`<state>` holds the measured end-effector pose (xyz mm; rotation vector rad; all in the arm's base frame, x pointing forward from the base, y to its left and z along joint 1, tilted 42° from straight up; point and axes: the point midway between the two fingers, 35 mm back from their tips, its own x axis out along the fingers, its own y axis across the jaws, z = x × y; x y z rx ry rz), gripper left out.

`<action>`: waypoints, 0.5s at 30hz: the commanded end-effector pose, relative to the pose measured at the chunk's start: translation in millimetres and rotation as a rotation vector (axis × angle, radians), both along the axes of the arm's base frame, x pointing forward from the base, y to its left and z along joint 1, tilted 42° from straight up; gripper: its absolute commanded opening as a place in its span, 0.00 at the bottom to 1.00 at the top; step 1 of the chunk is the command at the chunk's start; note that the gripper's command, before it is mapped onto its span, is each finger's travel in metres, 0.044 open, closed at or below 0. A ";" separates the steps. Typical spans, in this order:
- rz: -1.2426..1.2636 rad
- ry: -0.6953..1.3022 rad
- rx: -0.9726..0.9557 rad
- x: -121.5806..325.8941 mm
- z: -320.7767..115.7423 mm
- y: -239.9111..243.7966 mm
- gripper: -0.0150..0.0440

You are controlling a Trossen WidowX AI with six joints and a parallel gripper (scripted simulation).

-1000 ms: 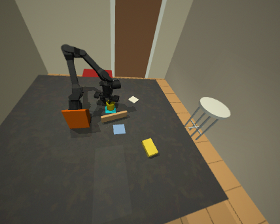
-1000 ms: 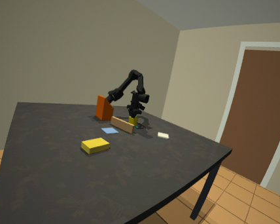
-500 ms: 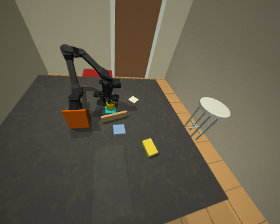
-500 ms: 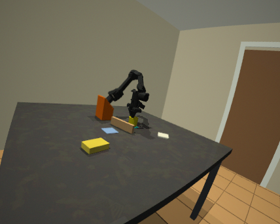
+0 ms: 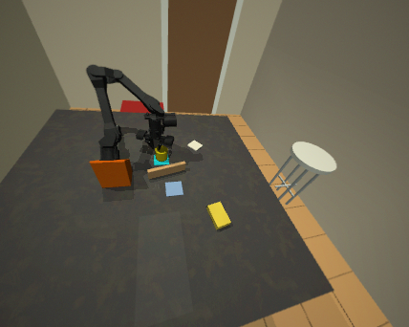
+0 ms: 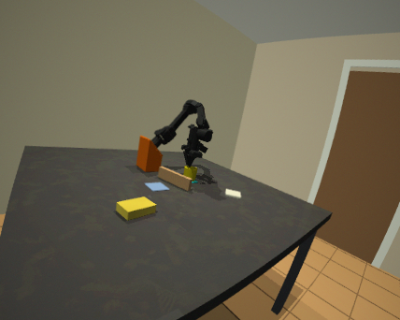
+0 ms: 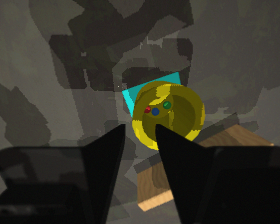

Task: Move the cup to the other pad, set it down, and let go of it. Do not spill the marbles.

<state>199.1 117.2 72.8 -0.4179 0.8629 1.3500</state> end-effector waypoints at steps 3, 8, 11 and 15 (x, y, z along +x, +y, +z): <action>0.003 -0.011 0.005 2.0 6.7 -4.4 0.50; 0.003 -0.010 0.005 1.2 9.6 -8.4 0.50; 0.002 -0.009 0.005 0.5 11.0 -10.6 0.50; 0.002 -0.008 0.005 -0.7 12.4 -13.6 0.50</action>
